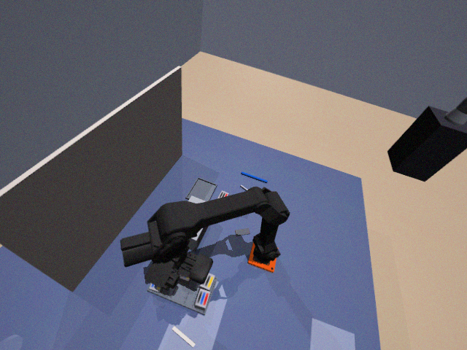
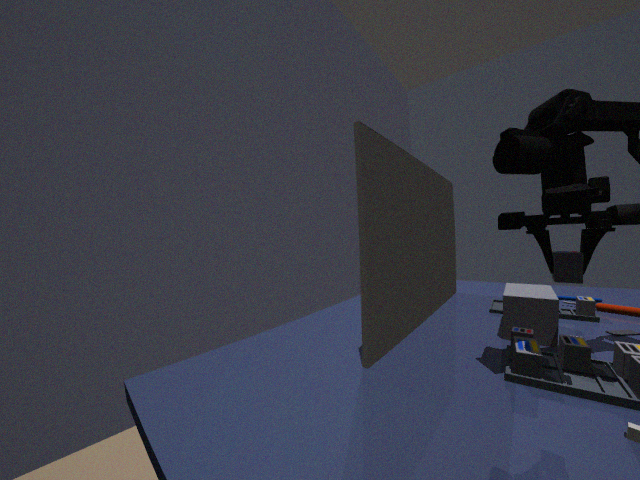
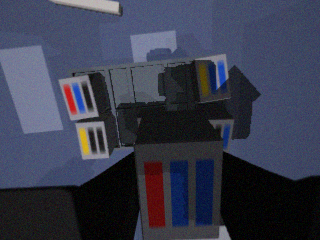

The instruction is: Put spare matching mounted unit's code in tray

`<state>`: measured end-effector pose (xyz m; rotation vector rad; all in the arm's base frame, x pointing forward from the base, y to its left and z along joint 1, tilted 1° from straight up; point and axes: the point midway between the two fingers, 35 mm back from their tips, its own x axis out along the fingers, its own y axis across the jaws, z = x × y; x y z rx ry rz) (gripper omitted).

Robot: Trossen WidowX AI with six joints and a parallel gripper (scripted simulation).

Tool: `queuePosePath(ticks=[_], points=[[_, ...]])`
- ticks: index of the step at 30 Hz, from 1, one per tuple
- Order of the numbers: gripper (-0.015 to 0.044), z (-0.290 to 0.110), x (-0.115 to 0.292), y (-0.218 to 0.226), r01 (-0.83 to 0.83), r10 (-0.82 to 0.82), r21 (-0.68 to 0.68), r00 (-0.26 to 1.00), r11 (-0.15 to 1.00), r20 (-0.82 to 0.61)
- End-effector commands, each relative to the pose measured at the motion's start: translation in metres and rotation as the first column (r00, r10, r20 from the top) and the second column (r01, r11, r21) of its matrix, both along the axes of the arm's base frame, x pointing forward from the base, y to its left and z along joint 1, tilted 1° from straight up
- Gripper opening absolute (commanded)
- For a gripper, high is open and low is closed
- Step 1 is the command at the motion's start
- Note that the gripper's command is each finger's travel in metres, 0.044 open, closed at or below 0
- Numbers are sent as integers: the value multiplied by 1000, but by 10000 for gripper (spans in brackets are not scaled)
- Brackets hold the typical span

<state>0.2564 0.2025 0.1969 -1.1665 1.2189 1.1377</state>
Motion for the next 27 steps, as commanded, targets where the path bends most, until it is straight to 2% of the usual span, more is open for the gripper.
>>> queuePosePath(ticks=[1, 27], points=[[0, 1, 14, -13, 15, -15, 5, 1000, 1000, 4], [0, 7, 87, -148, 7, -7, -13, 1000, 1000, 30]])
